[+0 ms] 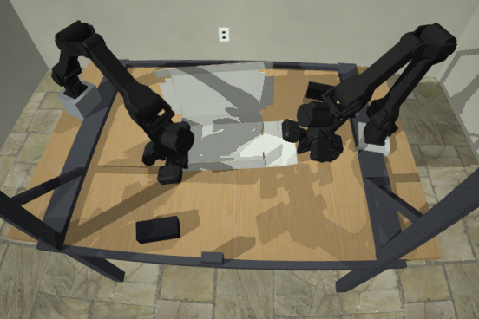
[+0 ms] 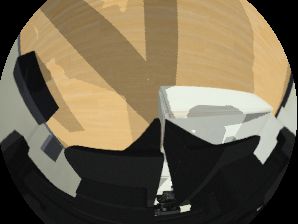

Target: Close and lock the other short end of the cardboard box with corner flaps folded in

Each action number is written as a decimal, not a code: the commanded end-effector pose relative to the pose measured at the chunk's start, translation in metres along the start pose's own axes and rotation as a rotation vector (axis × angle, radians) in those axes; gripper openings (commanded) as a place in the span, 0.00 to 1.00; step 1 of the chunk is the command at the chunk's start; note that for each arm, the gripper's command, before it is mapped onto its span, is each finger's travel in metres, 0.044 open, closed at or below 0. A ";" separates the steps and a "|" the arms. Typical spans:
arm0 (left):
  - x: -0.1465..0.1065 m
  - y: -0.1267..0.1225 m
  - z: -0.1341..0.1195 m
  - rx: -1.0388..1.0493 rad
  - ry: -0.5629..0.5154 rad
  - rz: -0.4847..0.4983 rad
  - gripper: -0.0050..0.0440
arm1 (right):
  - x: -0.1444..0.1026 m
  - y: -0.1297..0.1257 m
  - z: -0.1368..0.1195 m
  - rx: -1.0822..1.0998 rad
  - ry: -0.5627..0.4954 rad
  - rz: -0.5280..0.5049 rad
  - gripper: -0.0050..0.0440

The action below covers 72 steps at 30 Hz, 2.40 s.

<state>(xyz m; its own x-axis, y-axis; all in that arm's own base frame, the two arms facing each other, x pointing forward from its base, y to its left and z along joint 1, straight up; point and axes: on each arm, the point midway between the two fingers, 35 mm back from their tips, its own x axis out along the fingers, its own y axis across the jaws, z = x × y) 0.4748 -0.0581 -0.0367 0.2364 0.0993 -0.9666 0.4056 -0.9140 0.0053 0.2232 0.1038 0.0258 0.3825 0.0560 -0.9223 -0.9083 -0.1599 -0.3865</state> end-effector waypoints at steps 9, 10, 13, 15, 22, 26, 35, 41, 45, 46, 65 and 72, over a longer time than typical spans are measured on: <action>-0.012 0.004 -0.009 0.000 0.030 0.024 0.11 | -0.010 -0.036 0.003 0.009 -0.013 -0.062 0.10; -0.012 0.004 -0.009 0.000 0.030 0.024 0.11 | -0.009 -0.037 0.003 0.009 -0.013 -0.062 0.10; -0.012 0.004 -0.009 0.000 0.030 0.024 0.11 | -0.007 -0.042 0.004 0.009 -0.013 -0.063 0.10; -0.012 0.004 -0.009 0.000 0.030 0.024 0.11 | -0.007 -0.044 0.004 0.009 -0.013 -0.063 0.10; -0.012 0.005 -0.009 0.000 0.028 0.025 0.11 | -0.002 -0.051 0.004 0.009 -0.011 -0.062 0.10; -0.012 0.005 -0.009 0.000 0.028 0.025 0.11 | 0.002 -0.057 0.005 0.009 -0.011 -0.062 0.10; -0.012 0.005 -0.009 0.000 0.029 0.025 0.11 | 0.008 -0.059 0.006 0.009 -0.012 -0.062 0.10; -0.012 0.005 -0.009 0.000 0.029 0.025 0.11 | 0.015 -0.012 0.011 0.009 -0.013 -0.059 0.10; -0.012 0.005 -0.009 0.000 0.029 0.025 0.11 | 0.015 -0.011 0.012 0.009 -0.013 -0.059 0.10; -0.012 0.005 -0.009 0.000 0.029 0.025 0.11 | 0.016 -0.011 0.012 0.009 -0.013 -0.059 0.10; -0.012 0.005 -0.009 0.000 0.031 0.026 0.23 | 0.007 -0.038 -0.003 -0.004 0.018 0.062 0.41; -0.012 0.005 -0.009 0.001 0.030 0.026 0.23 | -0.004 -0.061 -0.022 -0.008 0.028 0.183 0.41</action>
<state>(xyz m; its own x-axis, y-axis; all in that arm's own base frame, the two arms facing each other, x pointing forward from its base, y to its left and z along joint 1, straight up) 0.4752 -0.0590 -0.0379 0.2371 0.0943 -0.9669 0.4037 -0.9148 0.0098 0.2648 0.0968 0.0375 0.2520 0.0029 -0.9677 -0.9532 -0.1721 -0.2487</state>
